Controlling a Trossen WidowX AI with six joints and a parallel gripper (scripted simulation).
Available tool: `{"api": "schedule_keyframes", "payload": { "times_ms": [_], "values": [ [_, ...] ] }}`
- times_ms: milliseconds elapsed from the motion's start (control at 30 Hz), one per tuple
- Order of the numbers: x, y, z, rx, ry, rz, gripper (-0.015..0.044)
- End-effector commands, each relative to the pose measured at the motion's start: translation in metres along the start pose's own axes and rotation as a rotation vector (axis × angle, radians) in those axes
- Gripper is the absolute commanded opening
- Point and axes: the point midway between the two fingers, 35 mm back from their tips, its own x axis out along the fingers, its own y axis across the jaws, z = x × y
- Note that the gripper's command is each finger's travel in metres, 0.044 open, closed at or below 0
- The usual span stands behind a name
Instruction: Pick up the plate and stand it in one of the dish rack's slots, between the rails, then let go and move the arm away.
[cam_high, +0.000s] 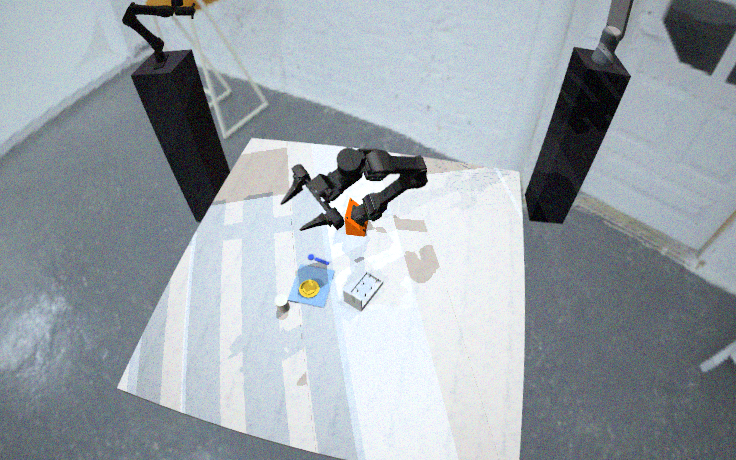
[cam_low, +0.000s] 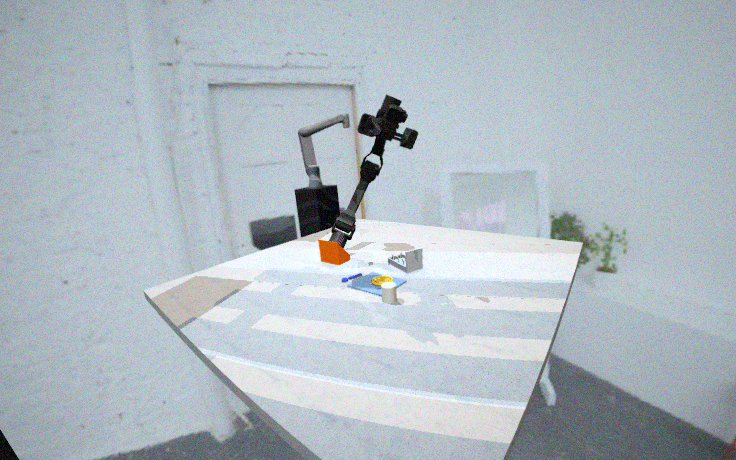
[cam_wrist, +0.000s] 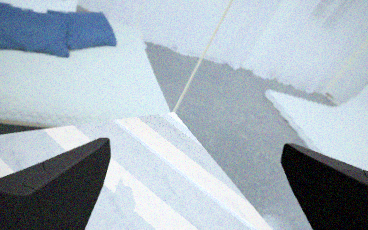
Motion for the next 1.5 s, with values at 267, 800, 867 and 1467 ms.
{"api": "schedule_keyframes", "payload": {
  "times_ms": [267,800,867,1467],
  "values": [
    [0.051,0.004,-0.078,-0.149,0.334,0.128,0.0400],
    [0.081,0.018,-0.185,-0.285,0.744,0.431,0.0400],
    [0.082,0.020,-0.198,-0.294,0.789,0.479,0.0400],
    [0.096,0.050,-0.287,-0.308,1.024,0.735,0.0400]
  ]
}}
